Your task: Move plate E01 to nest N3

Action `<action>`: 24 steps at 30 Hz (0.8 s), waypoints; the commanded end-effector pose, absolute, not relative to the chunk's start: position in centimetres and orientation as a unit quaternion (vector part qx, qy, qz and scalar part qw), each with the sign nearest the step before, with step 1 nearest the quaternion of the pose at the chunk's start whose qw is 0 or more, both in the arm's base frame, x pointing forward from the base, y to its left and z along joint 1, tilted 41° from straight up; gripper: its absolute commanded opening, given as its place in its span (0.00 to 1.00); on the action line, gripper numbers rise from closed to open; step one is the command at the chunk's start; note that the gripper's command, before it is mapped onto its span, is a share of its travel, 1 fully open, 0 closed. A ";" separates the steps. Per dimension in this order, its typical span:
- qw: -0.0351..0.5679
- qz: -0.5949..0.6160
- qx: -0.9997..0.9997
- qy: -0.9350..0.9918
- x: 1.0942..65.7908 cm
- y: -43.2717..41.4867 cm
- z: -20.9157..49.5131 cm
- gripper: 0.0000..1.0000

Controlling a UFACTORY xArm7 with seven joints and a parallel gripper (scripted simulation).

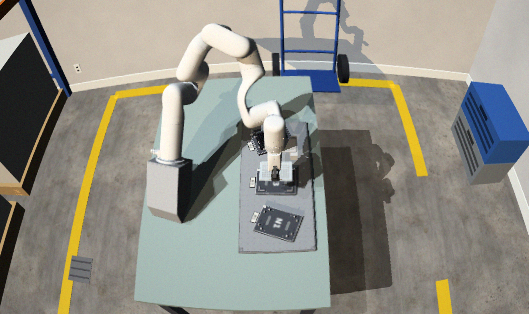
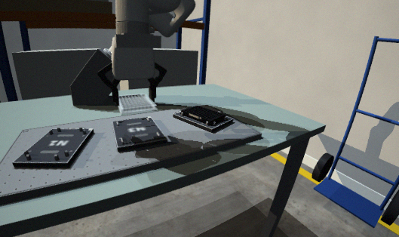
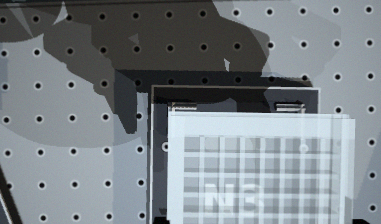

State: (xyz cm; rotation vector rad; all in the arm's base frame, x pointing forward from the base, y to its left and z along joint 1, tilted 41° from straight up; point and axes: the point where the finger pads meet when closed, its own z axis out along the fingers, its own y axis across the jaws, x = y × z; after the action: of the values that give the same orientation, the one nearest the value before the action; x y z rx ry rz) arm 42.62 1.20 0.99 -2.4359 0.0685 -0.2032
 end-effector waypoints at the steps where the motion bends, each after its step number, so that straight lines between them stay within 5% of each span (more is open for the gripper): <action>1: 0.340 -0.080 -0.937 0.027 42.8 1.4 0.6 0.00; 24: 0.340 -0.080 -0.937 0.027 43.4 3.4 -1.8 0.00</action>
State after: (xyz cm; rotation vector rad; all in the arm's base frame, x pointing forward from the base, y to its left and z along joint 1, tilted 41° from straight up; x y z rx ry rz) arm 43.20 3.32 -1.55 -2.4362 0.0688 -0.2040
